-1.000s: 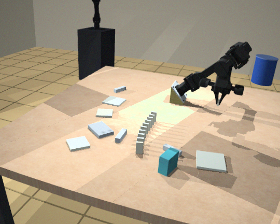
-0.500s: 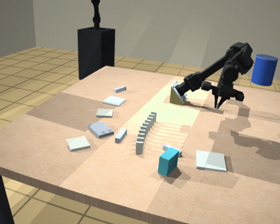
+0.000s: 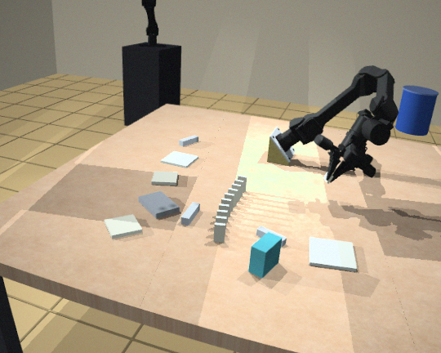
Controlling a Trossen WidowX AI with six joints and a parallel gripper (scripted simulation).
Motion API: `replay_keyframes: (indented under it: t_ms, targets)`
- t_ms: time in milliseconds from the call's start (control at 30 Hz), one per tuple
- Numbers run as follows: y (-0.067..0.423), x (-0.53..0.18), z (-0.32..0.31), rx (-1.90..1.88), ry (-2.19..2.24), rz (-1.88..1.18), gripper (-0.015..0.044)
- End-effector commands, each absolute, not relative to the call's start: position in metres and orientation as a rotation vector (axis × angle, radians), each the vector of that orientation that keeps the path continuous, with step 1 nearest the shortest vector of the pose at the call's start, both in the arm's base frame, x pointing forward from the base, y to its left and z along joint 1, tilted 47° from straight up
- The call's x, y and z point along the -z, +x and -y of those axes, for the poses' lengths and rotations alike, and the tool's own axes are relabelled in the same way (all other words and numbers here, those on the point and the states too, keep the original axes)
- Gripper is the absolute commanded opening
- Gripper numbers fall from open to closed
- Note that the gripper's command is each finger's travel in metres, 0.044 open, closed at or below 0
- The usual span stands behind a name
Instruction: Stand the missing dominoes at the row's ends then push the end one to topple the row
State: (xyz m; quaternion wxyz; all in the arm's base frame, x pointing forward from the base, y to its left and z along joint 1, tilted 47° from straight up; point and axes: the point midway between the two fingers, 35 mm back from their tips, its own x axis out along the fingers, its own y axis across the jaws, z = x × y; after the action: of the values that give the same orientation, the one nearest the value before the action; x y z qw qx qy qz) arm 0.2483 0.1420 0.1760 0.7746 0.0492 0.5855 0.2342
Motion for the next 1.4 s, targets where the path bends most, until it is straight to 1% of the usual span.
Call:
replay_keyframes:
  t_ms: [0,667,1367]
  targets:
    - [0.251,-0.169,-0.146,-0.460,0.066,-1.195,0.0020]
    - [0.261,-0.174,-0.167,-0.291,0.077,-0.742,0.0020]
    - [0.237,-0.204,-0.170,-0.186,0.418,-0.293,0.0020]
